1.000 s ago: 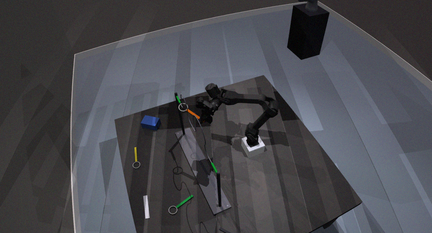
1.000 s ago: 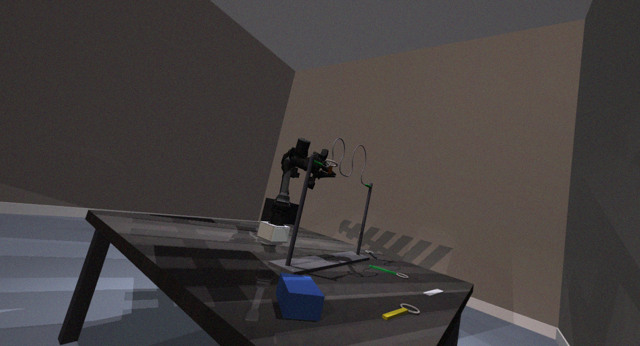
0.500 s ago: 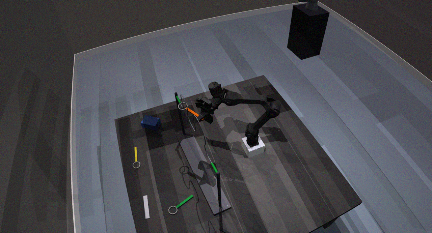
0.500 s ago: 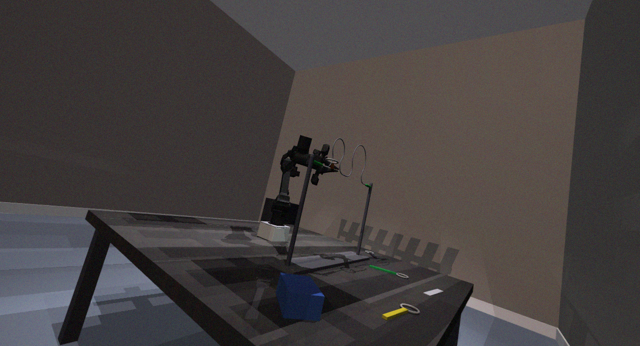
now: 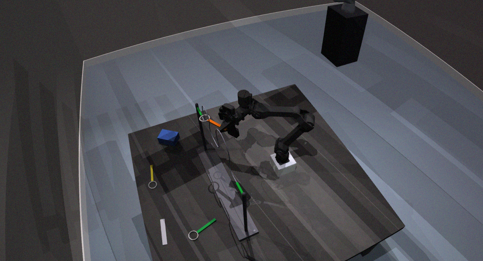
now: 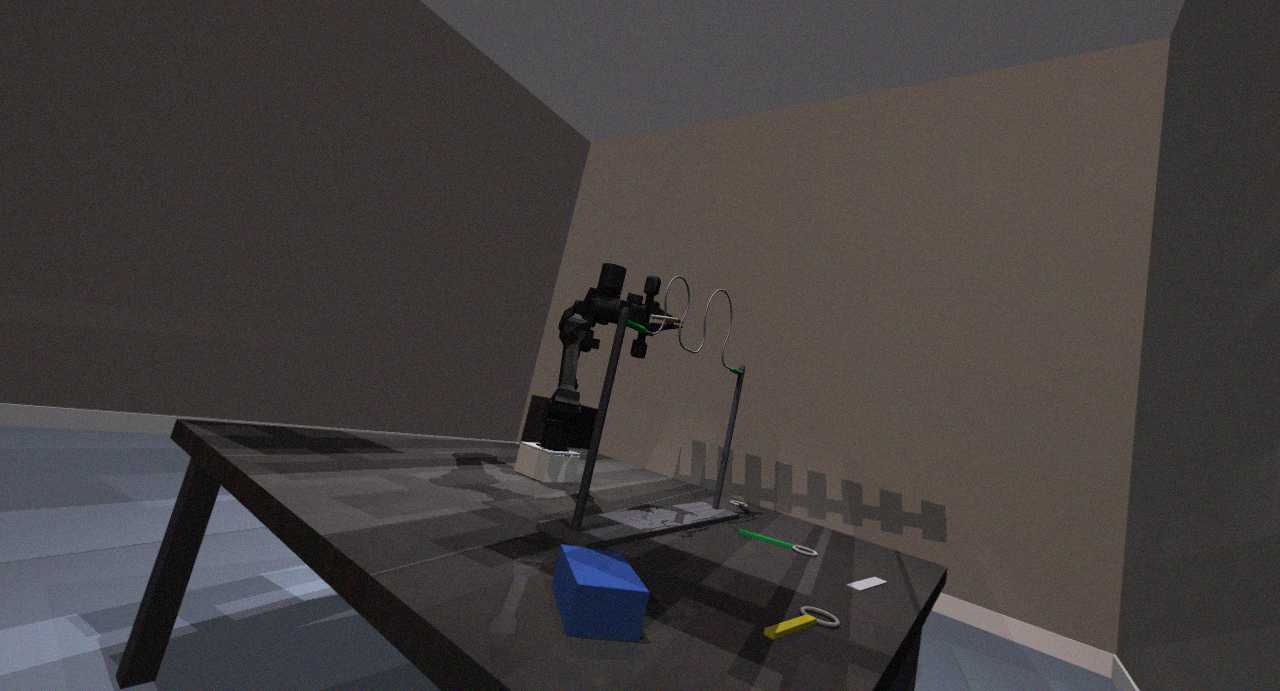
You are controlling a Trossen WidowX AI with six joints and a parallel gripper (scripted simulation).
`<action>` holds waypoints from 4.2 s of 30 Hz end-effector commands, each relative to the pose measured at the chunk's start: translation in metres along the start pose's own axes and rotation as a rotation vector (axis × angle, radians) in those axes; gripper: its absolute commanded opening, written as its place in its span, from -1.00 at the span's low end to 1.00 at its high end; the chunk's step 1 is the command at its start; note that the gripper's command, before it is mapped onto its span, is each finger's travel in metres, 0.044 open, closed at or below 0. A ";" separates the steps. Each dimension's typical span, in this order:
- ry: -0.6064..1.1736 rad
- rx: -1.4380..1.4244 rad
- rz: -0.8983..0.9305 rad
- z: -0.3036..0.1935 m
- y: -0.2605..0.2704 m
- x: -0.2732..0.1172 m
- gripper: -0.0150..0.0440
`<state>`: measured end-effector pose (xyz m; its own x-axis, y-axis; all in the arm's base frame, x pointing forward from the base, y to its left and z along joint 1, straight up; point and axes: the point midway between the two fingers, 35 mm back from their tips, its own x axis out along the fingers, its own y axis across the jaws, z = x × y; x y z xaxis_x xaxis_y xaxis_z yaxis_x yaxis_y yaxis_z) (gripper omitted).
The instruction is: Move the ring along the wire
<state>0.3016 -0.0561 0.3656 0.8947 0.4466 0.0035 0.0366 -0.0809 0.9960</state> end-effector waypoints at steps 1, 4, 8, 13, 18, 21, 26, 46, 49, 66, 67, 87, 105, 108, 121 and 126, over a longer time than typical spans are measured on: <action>-0.001 0.034 0.024 -0.001 0.011 -0.001 -1.00; 0.001 0.057 0.033 0.000 0.016 -0.001 -1.00; 0.003 0.093 0.048 0.000 0.022 -0.002 -1.00; 0.005 0.134 0.063 0.001 0.030 -0.003 -1.00; 0.008 0.168 0.076 0.003 0.037 -0.004 -1.00; 0.009 0.189 0.083 0.004 0.042 -0.004 -1.00; 0.011 0.209 0.088 0.006 0.048 -0.006 -1.00; 0.005 0.095 0.020 0.007 0.049 -0.007 -1.00; 0.003 0.063 0.003 0.007 0.047 -0.006 -1.00; -0.012 -0.131 -0.103 0.007 0.034 -0.006 -1.00; -0.013 -0.144 -0.110 0.008 0.034 -0.006 -1.00; 0.025 -0.398 -0.257 0.012 0.017 -0.014 -1.00; 0.021 -0.664 -0.401 0.021 0.002 -0.021 -1.00; 0.015 -0.716 -0.428 0.023 0.000 -0.021 -1.00; -0.011 -0.943 -0.545 0.033 -0.010 -0.026 -1.00; -0.021 -1.026 -0.587 0.038 -0.013 -0.028 -1.00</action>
<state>0.2939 -0.0993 0.3508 0.8645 0.1962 -0.4627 0.0839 0.8515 0.5177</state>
